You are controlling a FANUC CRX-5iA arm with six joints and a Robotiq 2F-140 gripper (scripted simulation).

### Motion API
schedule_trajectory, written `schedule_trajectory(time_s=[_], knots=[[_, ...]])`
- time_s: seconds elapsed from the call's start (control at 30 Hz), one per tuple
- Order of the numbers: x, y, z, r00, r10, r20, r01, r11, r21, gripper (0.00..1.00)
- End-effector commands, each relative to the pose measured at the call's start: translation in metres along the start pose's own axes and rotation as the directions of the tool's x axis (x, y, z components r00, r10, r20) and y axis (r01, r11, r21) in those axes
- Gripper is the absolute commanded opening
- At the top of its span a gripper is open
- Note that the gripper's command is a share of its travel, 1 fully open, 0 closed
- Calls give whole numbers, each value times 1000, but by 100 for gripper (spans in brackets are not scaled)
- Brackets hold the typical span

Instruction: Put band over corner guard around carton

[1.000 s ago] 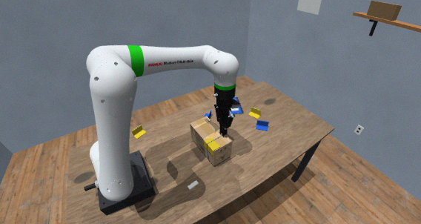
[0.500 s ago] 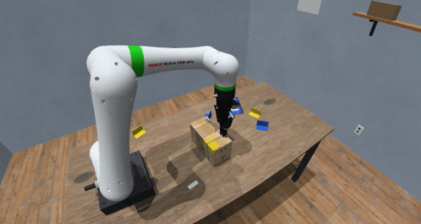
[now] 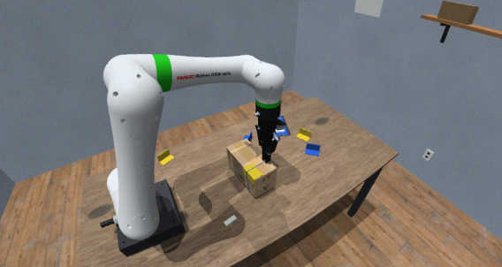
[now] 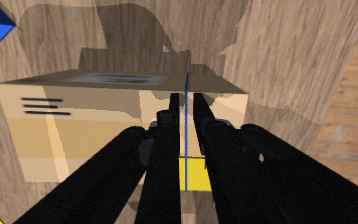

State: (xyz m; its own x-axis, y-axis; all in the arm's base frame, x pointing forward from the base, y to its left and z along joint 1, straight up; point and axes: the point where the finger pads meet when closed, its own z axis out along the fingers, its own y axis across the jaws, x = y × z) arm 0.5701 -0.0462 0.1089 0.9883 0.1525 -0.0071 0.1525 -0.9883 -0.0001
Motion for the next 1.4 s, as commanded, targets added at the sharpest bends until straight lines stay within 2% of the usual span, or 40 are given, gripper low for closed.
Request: schedule_trajectory(time_s=[0.0,1.37], knots=[[1,0,-1,1000,0,-2,0,1000,-1,18],[1,0,4,1000,0,-2,0,1000,-1,18]])
